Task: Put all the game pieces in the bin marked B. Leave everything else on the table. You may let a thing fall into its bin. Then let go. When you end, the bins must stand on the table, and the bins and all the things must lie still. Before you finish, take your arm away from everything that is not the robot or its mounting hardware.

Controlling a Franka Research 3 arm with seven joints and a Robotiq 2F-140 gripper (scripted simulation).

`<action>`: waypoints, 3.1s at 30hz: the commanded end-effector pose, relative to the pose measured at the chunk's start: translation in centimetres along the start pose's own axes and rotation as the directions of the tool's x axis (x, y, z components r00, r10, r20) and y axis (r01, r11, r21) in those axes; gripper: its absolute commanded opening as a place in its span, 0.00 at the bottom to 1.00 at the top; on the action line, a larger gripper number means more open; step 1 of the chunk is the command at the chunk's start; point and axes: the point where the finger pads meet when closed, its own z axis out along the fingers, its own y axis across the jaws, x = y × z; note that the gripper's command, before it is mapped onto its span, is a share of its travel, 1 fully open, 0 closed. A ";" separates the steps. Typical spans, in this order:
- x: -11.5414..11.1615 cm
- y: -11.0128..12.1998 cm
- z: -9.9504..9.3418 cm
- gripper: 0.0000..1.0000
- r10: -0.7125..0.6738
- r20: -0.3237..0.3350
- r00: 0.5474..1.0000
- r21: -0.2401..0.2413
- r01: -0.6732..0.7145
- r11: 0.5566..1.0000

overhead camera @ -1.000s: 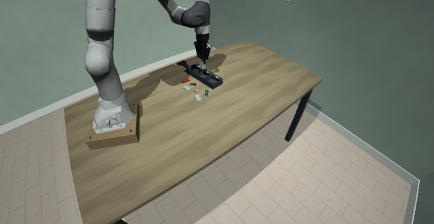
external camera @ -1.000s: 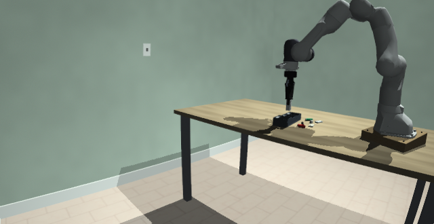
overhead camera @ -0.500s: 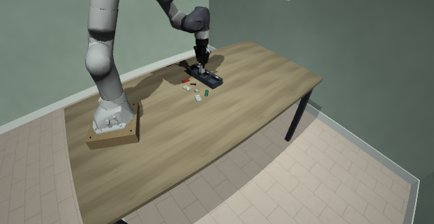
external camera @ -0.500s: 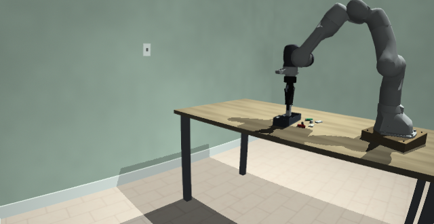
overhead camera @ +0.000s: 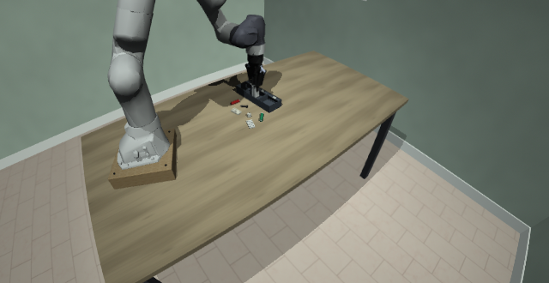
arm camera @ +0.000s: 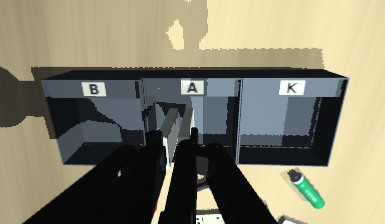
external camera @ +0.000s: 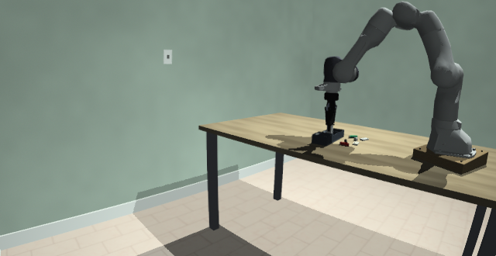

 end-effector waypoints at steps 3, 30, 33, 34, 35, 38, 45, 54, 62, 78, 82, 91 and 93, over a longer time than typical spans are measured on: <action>0.5 0.0 -0.1 0.05 0.009 -0.014 1.000 -0.003 -0.009 1.000; 0.5 0.0 -0.1 0.05 0.009 -0.014 1.000 -0.003 -0.009 1.000; 0.5 0.0 -0.1 0.05 0.009 -0.014 1.000 -0.003 -0.009 1.000; 0.5 0.0 -0.1 0.05 0.009 -0.014 1.000 -0.003 -0.009 1.000; 0.5 0.0 -0.1 0.05 0.009 -0.014 1.000 -0.003 -0.009 1.000; 0.5 0.0 -0.1 0.05 0.009 -0.014 1.000 -0.003 -0.009 1.000; 0.5 0.0 -0.1 0.05 0.009 -0.014 1.000 -0.003 -0.009 1.000; 0.5 0.0 -0.2 0.05 0.009 -0.014 1.000 -0.003 -0.009 1.000; 0.5 0.0 -1.2 0.05 0.009 -0.014 1.000 -0.003 -0.009 1.000; 0.4 0.0 -3.3 0.05 0.009 -0.014 1.000 -0.003 -0.009 1.000; 0.4 0.0 -4.9 0.05 0.009 -0.014 1.000 -0.003 -0.009 1.000; 0.4 0.0 -6.0 0.05 0.009 -0.014 1.000 -0.003 -0.009 1.000; 0.4 0.0 -6.0 0.05 0.009 -0.014 1.000 -0.003 -0.009 1.000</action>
